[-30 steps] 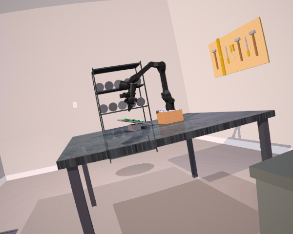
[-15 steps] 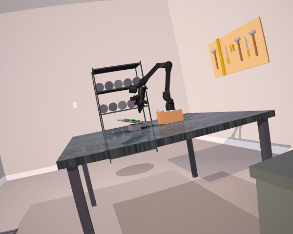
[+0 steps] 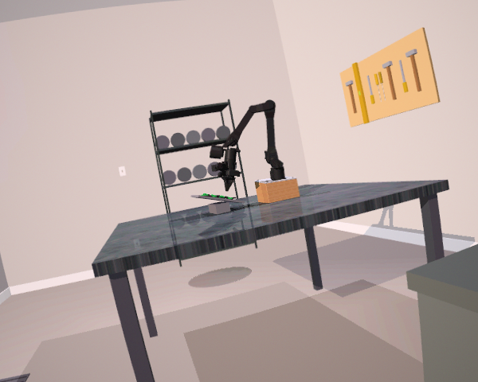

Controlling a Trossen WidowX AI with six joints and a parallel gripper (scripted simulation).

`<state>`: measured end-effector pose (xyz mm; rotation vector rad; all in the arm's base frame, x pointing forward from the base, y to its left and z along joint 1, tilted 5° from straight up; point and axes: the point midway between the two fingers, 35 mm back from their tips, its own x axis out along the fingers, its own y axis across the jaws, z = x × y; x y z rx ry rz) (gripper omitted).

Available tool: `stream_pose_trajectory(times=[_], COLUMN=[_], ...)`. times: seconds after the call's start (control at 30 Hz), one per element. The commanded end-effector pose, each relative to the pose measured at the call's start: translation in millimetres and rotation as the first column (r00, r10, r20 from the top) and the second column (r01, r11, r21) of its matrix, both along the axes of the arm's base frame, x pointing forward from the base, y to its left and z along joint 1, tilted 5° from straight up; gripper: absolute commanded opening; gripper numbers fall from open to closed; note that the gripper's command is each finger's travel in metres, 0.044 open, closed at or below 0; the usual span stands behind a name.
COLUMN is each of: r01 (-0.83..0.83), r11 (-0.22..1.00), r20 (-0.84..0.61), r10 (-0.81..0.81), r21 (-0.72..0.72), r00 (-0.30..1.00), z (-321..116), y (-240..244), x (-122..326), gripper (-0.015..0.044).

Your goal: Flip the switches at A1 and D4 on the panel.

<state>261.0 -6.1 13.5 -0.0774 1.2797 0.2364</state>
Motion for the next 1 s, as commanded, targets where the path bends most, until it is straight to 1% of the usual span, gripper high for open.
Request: stream_pose_trajectory(times=[0.0, 0.43, 0.97], r01=[0.004, 0.004, 0.004], r11=[1.000, 1.000, 1.000], r20=[-0.013, -0.013, -0.013], r10=[-0.004, -0.004, -0.004], r21=[-0.003, -0.003, -0.003], r00=[1.000, 1.000, 1.000], z=[-10, -24, -24], y=[1, 2, 2], x=[0, 4, 4], gripper=[0.0000, 0.0000, 0.0000])
